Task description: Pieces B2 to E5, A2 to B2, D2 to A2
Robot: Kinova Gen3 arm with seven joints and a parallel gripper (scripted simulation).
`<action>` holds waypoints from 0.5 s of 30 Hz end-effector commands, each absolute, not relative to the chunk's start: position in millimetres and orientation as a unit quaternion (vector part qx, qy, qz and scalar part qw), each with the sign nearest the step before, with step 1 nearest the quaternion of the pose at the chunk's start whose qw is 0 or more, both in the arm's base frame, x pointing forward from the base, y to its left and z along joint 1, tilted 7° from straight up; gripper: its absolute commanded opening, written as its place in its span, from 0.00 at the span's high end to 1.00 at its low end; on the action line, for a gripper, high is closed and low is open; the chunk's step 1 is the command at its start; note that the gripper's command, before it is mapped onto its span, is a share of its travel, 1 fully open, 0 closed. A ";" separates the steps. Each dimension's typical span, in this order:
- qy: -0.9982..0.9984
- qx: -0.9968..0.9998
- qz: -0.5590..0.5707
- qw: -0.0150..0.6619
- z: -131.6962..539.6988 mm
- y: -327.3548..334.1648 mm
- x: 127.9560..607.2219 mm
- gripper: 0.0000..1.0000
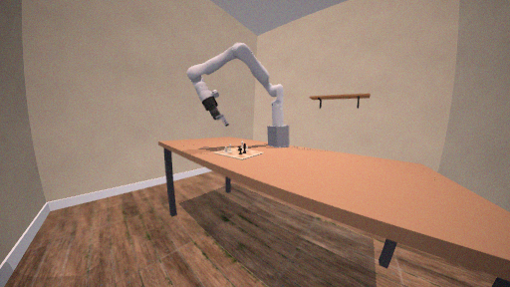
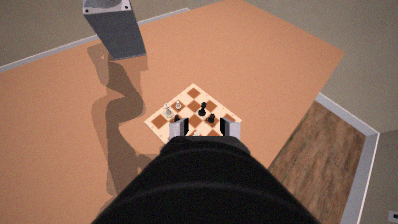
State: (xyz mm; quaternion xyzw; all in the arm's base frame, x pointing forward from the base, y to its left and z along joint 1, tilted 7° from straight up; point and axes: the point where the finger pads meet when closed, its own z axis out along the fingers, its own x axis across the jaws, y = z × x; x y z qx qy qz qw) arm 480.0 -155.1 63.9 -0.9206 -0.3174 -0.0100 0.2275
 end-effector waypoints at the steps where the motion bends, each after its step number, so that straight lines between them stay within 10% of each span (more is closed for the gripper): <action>1: -0.315 -0.921 -0.010 0.228 62.4 -157.8 479.1 0.00; 15: -0.268 -0.929 -0.016 0.253 47.0 -179.2 478.7 0.00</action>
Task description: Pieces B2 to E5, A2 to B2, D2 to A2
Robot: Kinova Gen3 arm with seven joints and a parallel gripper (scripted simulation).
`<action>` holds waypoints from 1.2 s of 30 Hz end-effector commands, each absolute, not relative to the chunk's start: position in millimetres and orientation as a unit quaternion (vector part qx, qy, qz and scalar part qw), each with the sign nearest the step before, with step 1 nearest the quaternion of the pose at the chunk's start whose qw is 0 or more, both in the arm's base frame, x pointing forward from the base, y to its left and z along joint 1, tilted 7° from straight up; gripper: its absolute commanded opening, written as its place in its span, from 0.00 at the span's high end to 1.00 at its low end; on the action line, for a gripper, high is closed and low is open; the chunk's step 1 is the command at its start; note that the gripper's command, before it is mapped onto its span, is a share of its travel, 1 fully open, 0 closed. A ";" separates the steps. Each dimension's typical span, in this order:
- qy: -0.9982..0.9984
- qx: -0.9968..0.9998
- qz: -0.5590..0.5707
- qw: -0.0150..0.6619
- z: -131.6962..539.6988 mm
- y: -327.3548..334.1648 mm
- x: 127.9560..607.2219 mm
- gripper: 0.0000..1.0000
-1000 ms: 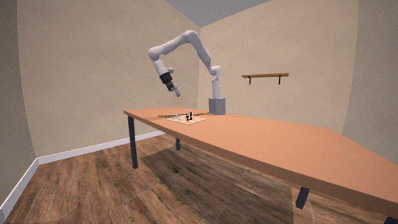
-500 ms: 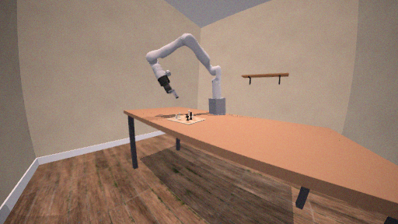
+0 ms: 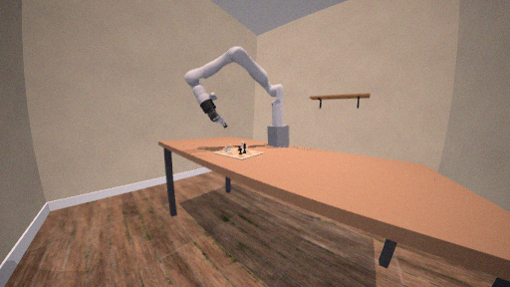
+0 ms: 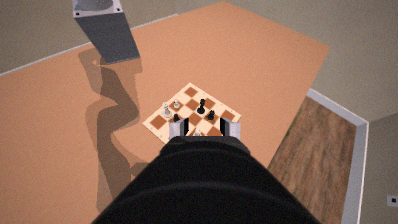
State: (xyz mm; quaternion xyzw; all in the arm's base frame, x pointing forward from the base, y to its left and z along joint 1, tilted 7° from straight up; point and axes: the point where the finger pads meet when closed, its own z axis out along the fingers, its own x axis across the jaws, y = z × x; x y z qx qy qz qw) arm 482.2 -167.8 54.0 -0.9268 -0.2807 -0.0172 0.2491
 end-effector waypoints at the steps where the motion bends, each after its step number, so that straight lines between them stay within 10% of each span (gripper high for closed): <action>1: -0.268 -0.929 -0.016 0.253 47.0 -179.2 478.7 0.00; 36: -0.203 -0.935 -0.027 0.288 25.6 -209.1 475.0 0.00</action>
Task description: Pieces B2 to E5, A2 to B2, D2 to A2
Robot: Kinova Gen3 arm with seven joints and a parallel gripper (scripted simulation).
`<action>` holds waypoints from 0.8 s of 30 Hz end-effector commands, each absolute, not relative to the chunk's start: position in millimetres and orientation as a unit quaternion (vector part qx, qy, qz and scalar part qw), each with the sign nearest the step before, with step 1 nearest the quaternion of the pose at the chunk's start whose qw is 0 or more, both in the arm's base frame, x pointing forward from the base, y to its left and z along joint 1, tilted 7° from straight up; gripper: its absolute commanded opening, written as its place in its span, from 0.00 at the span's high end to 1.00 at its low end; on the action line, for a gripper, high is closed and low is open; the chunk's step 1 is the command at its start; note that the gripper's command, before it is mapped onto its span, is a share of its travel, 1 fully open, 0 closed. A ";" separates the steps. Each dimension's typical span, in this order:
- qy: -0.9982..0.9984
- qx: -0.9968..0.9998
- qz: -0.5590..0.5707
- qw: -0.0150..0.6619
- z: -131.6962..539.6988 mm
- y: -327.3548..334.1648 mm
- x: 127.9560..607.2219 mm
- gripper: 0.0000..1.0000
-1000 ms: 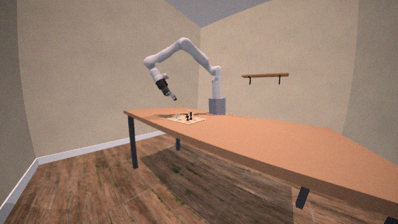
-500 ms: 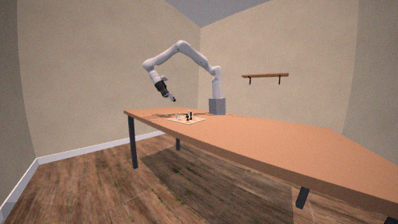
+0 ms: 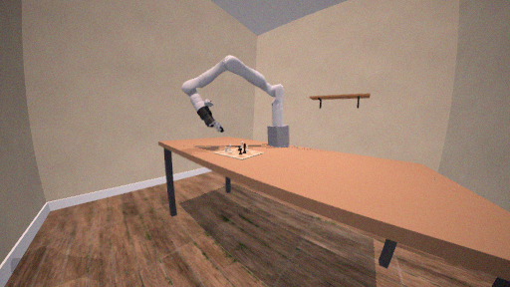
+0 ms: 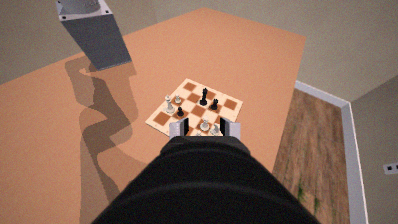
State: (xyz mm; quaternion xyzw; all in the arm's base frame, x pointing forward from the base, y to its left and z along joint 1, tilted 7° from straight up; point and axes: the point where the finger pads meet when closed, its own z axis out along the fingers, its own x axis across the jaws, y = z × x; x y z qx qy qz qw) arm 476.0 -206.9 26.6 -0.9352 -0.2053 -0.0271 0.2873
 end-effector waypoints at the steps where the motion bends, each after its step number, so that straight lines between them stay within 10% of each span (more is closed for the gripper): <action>1: -0.203 -0.935 -0.027 0.288 25.6 -209.1 475.0 0.00; 24: -0.165 -0.936 -0.035 0.308 12.5 -227.1 470.9 0.00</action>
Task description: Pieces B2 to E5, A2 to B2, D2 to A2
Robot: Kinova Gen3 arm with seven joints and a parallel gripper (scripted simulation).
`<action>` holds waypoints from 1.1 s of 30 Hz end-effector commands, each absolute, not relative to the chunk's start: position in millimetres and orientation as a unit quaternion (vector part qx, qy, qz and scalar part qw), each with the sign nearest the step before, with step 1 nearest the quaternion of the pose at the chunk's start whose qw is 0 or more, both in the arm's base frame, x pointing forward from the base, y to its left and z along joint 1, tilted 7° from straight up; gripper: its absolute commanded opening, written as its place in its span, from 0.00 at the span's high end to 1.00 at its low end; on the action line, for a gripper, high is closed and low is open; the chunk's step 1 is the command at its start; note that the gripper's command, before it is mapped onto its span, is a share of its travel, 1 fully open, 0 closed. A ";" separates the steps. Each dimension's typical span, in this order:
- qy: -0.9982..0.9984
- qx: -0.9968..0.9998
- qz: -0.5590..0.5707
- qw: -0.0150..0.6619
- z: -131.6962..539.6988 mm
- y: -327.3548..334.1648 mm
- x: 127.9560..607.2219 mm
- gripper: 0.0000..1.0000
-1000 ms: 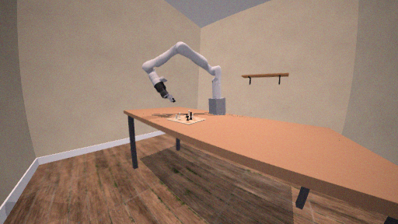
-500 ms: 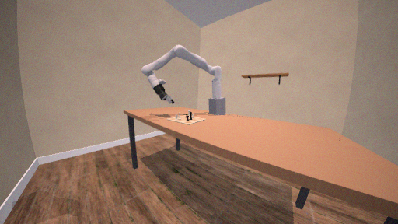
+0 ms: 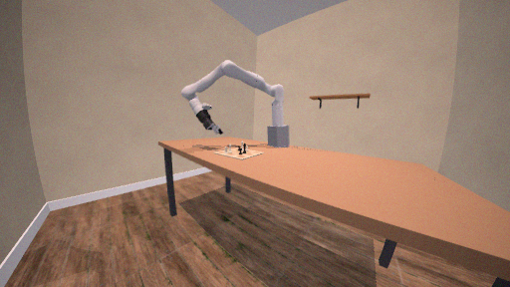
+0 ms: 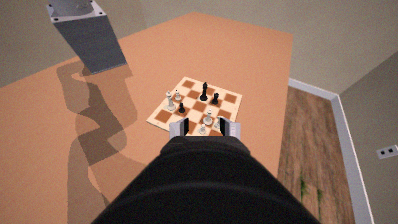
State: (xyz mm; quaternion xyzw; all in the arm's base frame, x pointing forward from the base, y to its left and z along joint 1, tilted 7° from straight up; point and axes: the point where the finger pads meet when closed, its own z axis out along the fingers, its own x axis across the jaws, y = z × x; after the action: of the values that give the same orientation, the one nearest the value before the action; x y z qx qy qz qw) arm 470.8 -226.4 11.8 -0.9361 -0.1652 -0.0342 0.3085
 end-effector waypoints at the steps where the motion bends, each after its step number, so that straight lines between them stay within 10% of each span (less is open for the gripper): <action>1: -0.147 -0.936 -0.039 0.318 6.3 -235.5 468.5 0.00; 33: -0.100 -0.933 -0.050 0.343 -10.4 -257.8 460.3 0.00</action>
State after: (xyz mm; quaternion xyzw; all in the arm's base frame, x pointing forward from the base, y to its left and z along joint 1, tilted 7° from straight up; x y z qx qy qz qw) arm 461.7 -255.5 -9.4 -0.9325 -0.1022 -0.0498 0.3429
